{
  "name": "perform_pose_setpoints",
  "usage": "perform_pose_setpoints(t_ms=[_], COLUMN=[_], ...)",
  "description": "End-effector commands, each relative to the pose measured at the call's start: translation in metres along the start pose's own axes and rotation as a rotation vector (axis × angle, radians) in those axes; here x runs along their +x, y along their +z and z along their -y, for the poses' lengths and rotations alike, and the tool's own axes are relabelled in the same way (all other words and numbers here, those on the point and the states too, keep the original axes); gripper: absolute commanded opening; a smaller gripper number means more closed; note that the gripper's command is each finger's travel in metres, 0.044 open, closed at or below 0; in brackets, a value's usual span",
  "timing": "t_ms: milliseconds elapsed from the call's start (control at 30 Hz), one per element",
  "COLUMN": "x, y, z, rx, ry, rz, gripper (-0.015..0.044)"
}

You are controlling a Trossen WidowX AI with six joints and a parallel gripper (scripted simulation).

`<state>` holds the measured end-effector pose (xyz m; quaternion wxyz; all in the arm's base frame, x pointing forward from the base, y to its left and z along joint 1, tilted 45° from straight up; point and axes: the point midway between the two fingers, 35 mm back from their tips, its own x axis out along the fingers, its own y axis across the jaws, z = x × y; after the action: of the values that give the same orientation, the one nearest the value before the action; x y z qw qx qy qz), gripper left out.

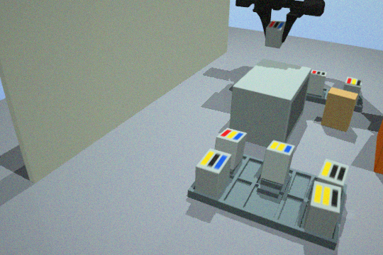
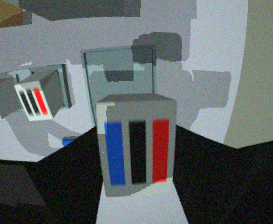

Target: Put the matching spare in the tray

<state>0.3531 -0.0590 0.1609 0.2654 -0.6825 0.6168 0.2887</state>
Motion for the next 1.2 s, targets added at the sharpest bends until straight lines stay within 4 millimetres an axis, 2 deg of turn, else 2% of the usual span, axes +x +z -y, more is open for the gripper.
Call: perform_pose_setpoints(t_ms=[0, 1167], x=[0.003, 0.032], y=[0.0, -0.001], z=[0.0, 0.0], rx=[-0.004, -0.003], ry=[-0.002, -0.003], rz=[-0.004, -0.005], gripper=[0.0, 0.0])
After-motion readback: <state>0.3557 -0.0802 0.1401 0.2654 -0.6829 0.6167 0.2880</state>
